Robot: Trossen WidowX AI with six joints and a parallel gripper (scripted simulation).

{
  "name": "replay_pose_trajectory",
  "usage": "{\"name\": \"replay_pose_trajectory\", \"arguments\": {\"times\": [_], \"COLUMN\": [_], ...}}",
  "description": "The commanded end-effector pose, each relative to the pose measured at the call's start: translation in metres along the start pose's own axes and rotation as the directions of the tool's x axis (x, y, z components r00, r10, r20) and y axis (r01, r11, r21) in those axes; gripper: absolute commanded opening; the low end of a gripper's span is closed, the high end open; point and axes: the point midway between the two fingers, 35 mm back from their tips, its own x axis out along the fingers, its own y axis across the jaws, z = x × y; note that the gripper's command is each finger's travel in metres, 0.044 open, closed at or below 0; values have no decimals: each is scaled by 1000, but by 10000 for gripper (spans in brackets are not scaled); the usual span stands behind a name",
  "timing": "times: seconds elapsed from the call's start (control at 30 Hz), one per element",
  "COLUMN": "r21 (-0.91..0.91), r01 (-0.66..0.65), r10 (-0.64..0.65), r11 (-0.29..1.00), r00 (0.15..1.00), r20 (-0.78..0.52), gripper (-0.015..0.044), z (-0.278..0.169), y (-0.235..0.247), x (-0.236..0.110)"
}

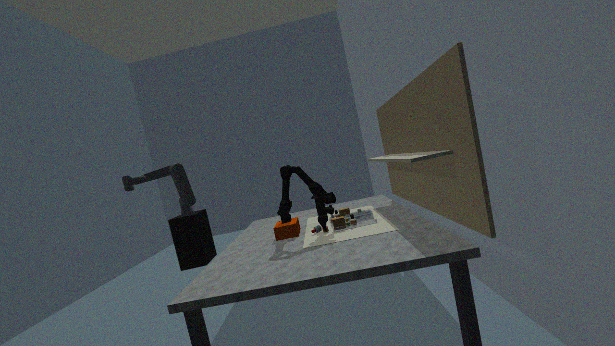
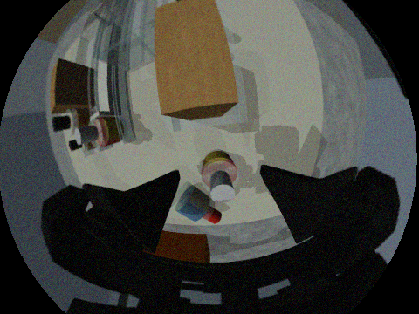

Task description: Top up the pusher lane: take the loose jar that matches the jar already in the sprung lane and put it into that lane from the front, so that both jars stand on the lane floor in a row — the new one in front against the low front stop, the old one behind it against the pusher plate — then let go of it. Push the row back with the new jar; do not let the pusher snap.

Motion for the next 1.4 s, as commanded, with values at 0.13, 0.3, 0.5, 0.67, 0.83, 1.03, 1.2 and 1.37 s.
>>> {"name": "replay_pose_trajectory", "arguments": {"times": [0.13,0.3,0.5,0.67,0.83,1.03,1.2,1.37], "r21": [-4,-4,-4,-4,-4,-4,-4,-7], "r01": [-6,-6,-6,-6,-6,-6,-5,-6], "r10": [6,6,6,6,6,6,5,6], "r11": [1000,1000,1000,1000,1000,1000,1000,1000], "r00": [1000,1000,1000,1000,1000,1000,1000,1000], "r20": [0,0,0,1,1,1,1,1], "gripper": [309,177,118,6,0,0,0,0], "z": [-1,-1,-1,1,5,3,1,4], "y": [1,1,1,0,-5,-9,-9,-2], "x": [4,4,4,-6,-40,-84,-102,-99]}}
